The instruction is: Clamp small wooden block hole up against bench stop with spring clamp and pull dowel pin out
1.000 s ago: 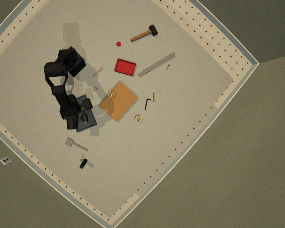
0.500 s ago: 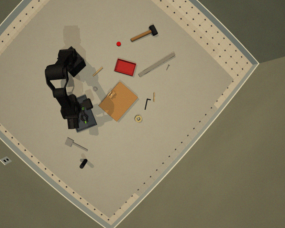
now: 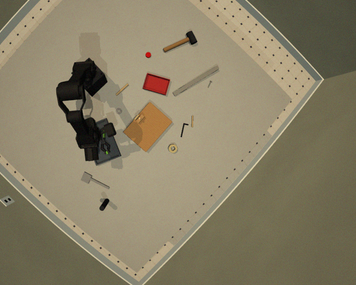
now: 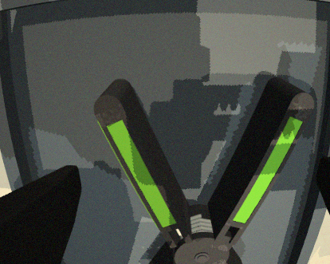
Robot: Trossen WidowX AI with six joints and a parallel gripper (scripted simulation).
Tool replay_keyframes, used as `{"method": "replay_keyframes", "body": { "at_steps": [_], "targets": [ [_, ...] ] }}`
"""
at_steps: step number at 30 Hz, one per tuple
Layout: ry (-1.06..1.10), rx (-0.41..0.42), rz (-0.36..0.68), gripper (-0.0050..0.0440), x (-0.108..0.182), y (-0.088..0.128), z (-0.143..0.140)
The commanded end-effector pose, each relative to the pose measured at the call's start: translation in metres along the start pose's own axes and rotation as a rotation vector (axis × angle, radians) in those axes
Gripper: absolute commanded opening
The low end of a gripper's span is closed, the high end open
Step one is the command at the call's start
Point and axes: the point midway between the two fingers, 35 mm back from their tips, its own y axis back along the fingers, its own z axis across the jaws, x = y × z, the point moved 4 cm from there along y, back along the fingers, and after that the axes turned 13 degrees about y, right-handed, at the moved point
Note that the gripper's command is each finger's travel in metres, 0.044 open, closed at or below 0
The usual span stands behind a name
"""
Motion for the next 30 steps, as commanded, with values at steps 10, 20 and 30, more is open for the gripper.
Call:
{"method": "replay_keyframes", "body": {
  "at_steps": [10,20,30],
  "targets": [
    [0.000,0.000,0.000,0.0370,0.0000,0.0000,0.0000],
    [0.000,0.000,0.000,0.0307,0.0000,0.0000,0.0000],
    [0.000,0.000,0.000,0.0240,0.0000,0.0000,0.0000]
  ]
}}
